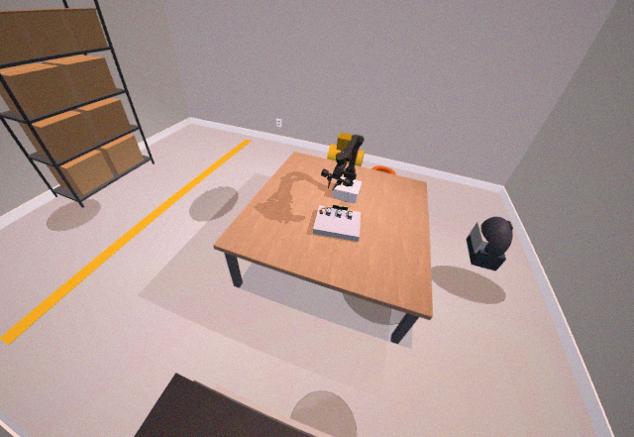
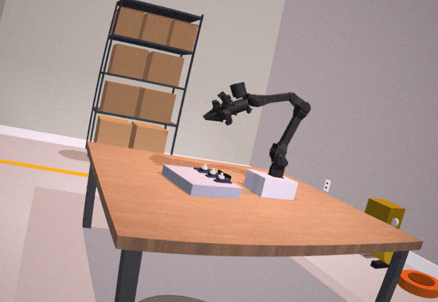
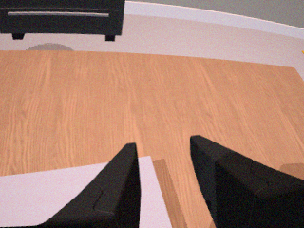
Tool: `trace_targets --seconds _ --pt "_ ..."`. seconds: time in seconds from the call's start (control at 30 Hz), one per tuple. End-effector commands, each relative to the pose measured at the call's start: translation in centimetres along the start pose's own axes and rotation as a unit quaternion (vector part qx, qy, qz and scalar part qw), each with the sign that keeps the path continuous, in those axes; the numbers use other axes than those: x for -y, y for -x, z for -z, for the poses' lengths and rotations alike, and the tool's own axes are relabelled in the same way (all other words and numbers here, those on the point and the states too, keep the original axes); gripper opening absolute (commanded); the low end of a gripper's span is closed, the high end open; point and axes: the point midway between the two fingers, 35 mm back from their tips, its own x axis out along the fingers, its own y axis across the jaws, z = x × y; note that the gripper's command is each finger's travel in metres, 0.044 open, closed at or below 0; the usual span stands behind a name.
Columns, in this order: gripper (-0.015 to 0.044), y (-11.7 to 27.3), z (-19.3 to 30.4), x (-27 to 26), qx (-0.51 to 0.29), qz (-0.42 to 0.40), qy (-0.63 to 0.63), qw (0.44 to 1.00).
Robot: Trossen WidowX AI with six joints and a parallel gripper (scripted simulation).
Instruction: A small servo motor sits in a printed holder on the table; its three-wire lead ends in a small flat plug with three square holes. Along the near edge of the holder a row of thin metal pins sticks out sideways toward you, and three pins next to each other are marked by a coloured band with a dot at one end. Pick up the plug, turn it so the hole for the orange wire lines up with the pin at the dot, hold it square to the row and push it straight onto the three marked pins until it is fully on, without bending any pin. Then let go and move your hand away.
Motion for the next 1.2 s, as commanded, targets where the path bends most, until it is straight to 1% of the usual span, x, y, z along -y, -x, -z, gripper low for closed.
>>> trace_targets --seconds 0.0,0.2,0.43,0.87,1.0,1.17 --pt "0.0115 -1.5 1.3 0.3 -0.049 -0.006 0.021 0.999" --pt "0.0115 -3.9 4.4 0.7 -0.143 -0.028 0.056 0.988" --pt "0.0115 -6.1 8.3 1.2 -0.247 -0.065 0.093 0.962" --pt "0.0115 -8.1 15.7 1.7 -0.418 -0.166 0.143 0.882" --pt "0.0115 -8.2 17.5 1.7 -0.455 -0.198 0.151 0.855" --pt "0.0115 -8.8 18.4 1.5 -0.457 -0.199 0.151 0.854"
